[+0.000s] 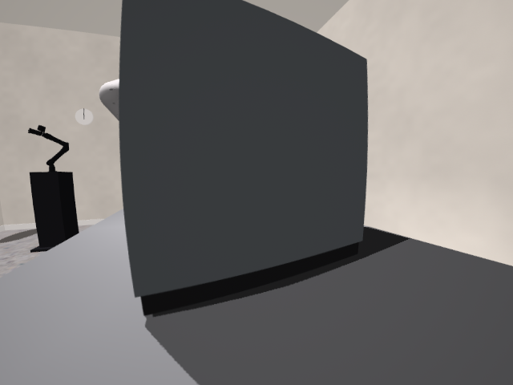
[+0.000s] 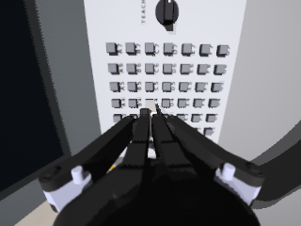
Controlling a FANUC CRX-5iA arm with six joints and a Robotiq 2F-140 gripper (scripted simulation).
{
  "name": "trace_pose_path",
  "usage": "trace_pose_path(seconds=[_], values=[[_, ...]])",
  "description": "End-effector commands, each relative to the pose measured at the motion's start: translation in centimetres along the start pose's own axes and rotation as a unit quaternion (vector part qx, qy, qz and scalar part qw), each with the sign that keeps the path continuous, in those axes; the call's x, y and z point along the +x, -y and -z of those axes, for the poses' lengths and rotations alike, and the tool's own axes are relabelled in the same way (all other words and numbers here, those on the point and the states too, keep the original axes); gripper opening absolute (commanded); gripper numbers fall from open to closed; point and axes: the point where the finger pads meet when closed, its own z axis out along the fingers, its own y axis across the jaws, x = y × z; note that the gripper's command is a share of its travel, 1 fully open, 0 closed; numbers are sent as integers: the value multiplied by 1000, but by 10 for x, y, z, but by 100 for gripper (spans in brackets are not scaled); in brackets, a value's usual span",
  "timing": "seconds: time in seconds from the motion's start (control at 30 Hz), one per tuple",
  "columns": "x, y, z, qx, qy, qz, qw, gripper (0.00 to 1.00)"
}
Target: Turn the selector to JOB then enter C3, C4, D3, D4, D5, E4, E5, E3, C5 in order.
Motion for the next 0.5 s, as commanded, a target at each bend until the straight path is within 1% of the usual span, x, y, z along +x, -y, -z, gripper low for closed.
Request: trace_pose_path(seconds=[0.0, 0.3, 0.47], values=[[0, 0, 2, 0, 0, 0, 1000, 0], [0, 0, 3, 0, 0, 0, 1000, 0], [14, 0, 3, 0, 0, 0, 1000, 0]])
